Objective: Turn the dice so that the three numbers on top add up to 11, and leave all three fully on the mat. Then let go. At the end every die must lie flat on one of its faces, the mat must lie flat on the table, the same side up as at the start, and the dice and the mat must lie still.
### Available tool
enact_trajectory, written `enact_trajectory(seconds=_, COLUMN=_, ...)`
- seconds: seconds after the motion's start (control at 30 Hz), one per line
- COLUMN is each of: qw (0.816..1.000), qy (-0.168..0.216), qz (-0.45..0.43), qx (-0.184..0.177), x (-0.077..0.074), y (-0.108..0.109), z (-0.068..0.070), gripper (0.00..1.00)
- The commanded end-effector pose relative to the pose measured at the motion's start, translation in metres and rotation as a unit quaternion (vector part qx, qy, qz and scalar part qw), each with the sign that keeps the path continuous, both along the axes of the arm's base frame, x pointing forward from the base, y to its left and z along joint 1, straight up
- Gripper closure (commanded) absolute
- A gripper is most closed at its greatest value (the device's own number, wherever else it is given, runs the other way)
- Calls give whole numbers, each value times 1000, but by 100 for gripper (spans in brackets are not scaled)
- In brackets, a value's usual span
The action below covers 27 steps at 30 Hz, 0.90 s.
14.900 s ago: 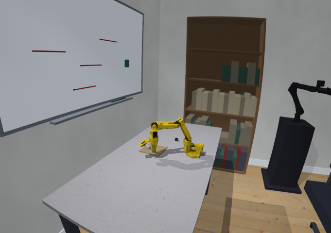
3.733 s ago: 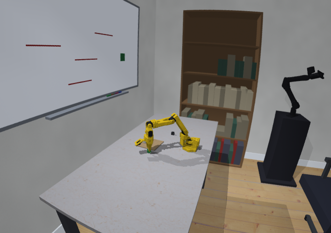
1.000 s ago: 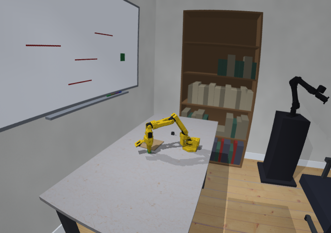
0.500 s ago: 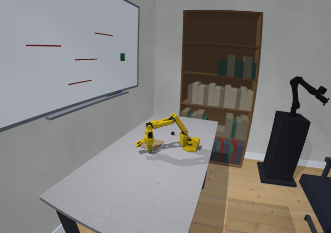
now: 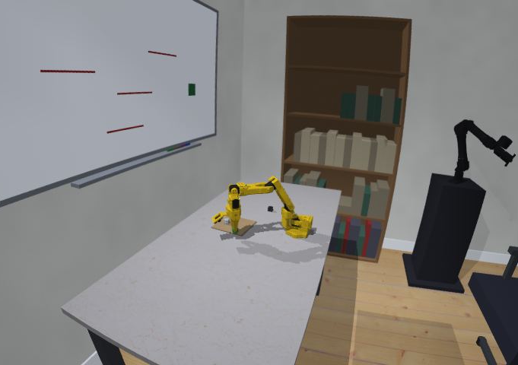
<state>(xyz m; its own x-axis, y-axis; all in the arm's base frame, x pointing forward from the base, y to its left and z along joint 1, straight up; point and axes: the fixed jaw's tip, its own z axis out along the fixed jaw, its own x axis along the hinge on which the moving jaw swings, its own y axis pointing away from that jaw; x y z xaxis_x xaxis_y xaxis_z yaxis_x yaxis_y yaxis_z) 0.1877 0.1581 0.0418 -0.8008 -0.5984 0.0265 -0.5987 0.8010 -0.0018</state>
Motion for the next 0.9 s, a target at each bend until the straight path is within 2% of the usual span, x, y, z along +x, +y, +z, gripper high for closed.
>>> enact_trajectory(seconds=0.0, qw=999, qy=-39, qz=0, qx=32, x=6, y=8, z=26, gripper=100)
enact_trajectory(seconds=0.43, qw=999, qy=-41, qz=-5, qx=33, x=7, y=5, z=27, gripper=100)
enact_trajectory(seconds=0.87, qw=993, qy=-86, qz=-56, qx=63, x=18, y=-17, z=33, gripper=100)
